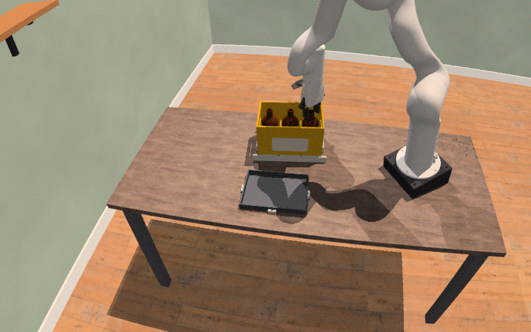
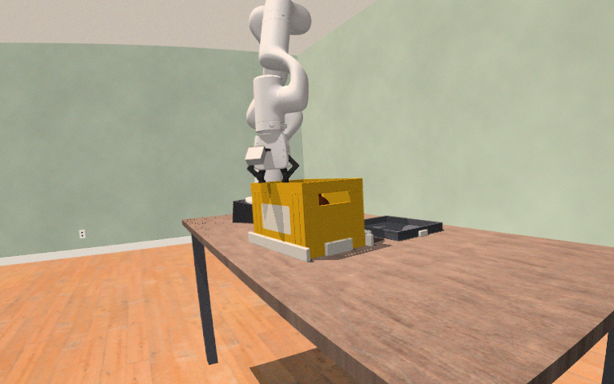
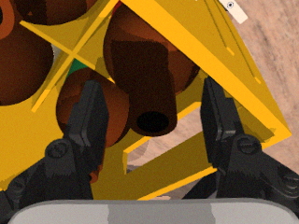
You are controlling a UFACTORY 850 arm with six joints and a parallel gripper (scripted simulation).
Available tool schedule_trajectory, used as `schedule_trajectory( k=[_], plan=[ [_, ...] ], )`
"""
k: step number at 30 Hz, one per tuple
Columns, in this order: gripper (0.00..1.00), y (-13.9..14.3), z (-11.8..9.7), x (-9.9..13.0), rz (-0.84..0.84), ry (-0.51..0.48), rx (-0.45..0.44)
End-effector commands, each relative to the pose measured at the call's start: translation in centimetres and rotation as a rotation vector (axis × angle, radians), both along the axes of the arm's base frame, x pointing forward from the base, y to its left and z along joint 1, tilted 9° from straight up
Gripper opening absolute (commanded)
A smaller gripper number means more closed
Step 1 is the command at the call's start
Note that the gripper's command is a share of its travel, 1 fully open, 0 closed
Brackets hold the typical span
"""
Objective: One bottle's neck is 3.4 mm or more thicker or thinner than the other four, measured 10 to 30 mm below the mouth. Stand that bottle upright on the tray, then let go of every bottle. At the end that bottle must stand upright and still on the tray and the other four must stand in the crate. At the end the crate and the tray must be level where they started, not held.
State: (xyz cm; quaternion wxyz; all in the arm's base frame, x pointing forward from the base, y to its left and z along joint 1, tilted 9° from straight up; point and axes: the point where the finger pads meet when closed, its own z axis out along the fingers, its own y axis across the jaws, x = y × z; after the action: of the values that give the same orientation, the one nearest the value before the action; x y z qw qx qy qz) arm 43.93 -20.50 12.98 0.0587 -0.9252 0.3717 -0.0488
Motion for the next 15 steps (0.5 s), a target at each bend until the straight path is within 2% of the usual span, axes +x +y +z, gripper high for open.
schedule_trajectory(
  k=[1, 15],
  plan=[
    [0.65, -0.1, 0.5, 0.0, 0.000, -0.002, -0.001],
    [0.65, -0.3, 3.8, -0.4, 0.000, -0.002, -0.001]
  ],
)
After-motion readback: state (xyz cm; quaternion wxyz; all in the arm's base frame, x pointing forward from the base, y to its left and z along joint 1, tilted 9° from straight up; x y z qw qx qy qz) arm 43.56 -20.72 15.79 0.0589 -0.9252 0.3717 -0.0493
